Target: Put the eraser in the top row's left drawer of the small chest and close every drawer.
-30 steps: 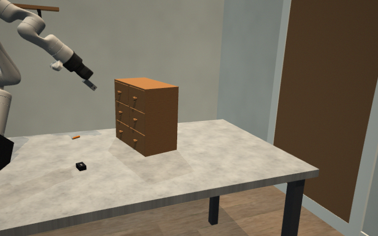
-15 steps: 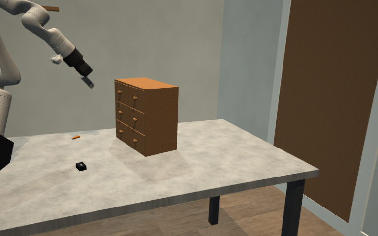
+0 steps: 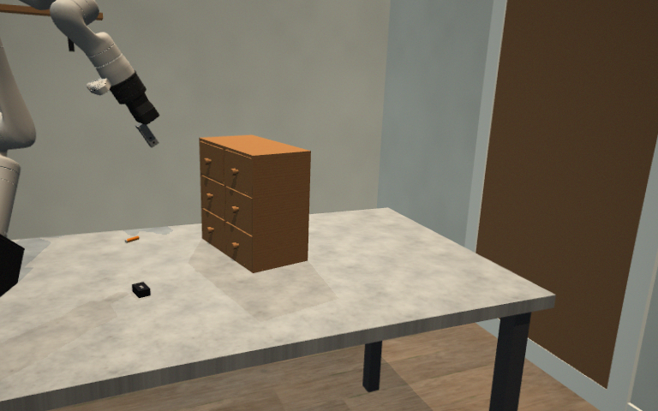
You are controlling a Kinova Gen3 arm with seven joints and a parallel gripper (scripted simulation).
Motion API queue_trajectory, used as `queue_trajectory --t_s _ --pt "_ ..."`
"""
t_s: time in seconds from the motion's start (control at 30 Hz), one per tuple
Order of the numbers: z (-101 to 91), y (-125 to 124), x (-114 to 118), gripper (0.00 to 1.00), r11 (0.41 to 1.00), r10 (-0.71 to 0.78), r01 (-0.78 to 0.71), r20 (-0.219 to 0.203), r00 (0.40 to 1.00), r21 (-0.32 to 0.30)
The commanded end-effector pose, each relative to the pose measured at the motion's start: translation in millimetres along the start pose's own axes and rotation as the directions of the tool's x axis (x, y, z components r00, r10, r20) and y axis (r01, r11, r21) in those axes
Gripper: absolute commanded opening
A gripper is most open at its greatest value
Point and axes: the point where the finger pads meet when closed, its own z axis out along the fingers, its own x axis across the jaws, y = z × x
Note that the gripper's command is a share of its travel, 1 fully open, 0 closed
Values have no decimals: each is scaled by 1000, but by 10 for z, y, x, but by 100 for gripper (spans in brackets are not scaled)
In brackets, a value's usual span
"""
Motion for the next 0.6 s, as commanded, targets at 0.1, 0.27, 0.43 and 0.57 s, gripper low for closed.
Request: queue_trajectory --t_s 0.1,0.27,0.43,0.57 --pt "-83 2 -22 0 997 -3 2 11 1000 76" --pt "-187 -6 -18 0 989 -3 1 10 1000 151" --pt "-291 -14 -14 0 974 -3 0 9 1000 225" --pt "-371 -21 -12 0 960 -2 0 9 1000 281"
